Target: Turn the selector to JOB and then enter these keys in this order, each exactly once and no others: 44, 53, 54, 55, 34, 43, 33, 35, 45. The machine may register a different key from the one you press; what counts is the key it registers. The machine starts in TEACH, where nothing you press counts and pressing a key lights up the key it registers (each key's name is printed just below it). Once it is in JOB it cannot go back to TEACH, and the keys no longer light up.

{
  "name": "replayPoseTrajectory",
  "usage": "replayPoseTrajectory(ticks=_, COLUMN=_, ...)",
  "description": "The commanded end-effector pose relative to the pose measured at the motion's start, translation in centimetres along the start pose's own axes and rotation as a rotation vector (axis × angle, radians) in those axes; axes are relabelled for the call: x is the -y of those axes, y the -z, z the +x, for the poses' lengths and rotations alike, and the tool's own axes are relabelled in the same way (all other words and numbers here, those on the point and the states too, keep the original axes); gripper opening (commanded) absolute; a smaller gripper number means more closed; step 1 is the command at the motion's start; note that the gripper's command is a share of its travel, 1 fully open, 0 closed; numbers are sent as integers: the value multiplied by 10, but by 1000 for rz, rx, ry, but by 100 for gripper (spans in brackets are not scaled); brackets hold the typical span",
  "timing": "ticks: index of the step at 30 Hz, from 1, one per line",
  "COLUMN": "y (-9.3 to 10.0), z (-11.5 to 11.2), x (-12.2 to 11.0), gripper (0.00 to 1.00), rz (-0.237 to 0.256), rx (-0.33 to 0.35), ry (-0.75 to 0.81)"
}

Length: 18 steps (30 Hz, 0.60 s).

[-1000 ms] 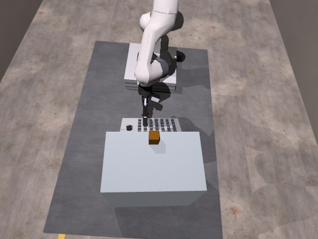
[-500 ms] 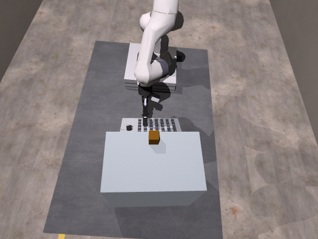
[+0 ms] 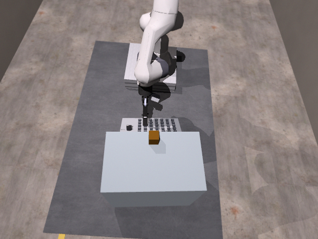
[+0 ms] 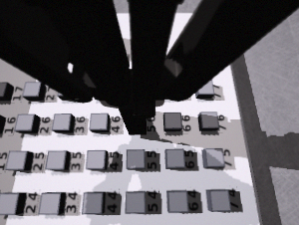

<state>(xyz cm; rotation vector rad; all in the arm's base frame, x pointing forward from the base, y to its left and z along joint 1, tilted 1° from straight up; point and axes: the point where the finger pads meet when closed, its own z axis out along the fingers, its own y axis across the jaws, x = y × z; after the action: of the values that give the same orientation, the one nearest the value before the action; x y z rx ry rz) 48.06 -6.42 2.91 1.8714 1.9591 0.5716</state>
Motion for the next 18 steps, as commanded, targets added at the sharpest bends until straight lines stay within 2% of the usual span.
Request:
replayPoseTrajectory(ticks=1, y=2, z=1, x=-2, gripper=10, rz=-4, rx=-2, ry=4)
replayPoseTrajectory(ticks=18, y=25, z=1, x=-2, gripper=10, rz=-4, rx=-2, ry=4)
